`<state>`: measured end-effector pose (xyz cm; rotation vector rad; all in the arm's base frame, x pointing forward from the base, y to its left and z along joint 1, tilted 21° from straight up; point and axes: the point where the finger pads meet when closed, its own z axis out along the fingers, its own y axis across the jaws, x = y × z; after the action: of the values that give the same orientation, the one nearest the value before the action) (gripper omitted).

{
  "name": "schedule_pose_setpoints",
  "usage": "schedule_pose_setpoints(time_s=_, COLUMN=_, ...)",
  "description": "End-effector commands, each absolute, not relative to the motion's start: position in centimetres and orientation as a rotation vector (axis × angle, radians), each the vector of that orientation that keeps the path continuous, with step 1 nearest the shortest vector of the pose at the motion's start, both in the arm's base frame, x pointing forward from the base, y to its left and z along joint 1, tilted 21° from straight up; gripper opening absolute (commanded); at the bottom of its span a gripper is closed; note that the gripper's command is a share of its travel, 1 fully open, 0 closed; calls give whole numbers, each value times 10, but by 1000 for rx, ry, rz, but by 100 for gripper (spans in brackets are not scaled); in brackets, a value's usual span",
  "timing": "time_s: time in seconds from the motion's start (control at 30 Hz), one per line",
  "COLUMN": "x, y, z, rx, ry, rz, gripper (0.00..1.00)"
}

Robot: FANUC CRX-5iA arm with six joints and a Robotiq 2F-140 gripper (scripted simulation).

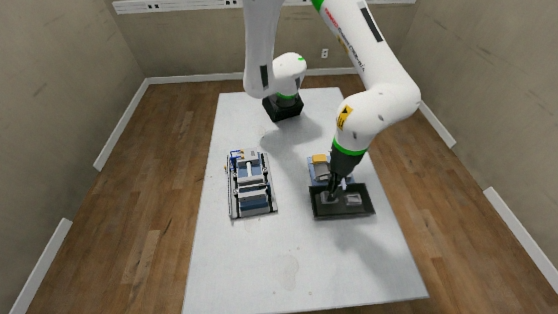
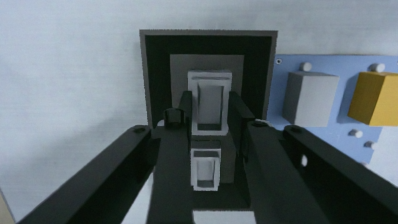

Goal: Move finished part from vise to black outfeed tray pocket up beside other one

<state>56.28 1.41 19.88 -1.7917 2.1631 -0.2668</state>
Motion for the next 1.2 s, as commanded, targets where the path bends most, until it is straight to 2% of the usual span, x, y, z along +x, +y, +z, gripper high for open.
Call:
schedule_pose_setpoints(time_s=0.0, x=565, y=14, z=195, rx=-1791, ry=2162, rz=-269, gripper=10)
schedule_pose_setpoints(time_s=1.17, x=574, y=16, z=174, rx=-1791, ry=2162, rz=-269, gripper=10)
